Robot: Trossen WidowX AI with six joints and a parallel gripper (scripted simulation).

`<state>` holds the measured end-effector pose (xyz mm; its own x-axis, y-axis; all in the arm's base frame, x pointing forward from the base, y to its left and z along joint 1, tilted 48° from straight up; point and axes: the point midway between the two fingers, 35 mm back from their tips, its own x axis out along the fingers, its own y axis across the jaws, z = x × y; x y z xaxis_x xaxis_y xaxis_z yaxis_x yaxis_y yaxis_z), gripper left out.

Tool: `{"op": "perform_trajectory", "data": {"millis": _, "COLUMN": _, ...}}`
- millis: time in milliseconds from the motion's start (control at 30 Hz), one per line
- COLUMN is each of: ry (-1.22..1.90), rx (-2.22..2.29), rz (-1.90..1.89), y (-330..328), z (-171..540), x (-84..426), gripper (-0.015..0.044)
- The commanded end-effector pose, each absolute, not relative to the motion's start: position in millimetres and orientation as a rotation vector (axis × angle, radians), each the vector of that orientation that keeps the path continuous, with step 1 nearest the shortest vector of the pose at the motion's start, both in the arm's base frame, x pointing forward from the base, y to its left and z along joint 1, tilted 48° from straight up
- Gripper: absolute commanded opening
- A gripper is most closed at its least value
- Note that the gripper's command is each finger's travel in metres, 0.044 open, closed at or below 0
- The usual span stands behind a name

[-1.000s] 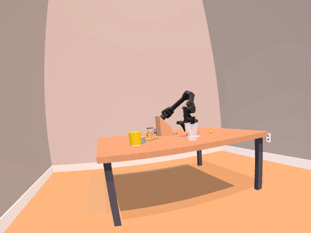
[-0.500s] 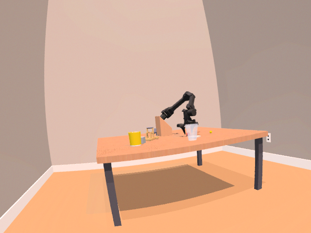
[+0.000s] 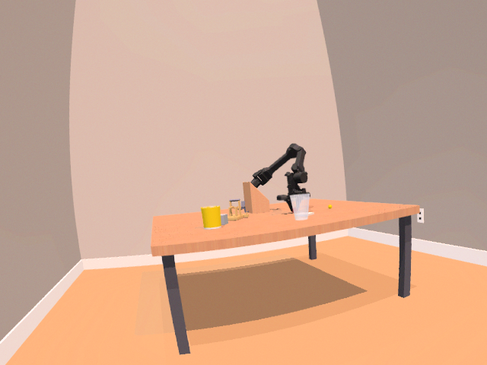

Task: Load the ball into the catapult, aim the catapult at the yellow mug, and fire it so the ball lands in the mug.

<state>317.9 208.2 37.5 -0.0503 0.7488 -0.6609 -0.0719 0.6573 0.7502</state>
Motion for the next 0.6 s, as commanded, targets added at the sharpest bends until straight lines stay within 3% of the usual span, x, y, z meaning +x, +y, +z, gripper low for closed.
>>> {"op": "perform_trajectory", "data": {"millis": 0, "ry": 1.484, "rx": 0.597, "rz": 0.729, "y": 208.1, "z": 36.9, "x": 318.0, "gripper": 0.007}}
{"op": "perform_trajectory", "data": {"millis": 100, "ry": 1.484, "rx": 0.594, "rz": 0.726, "y": 201.0, "z": 42.6, "x": 321.1, "gripper": 0.0}}
{"op": "perform_trajectory", "data": {"millis": 567, "ry": 1.485, "rx": 0.592, "rz": 0.718, "y": 134.8, "z": 102.6, "x": 333.5, "gripper": 0.0}}
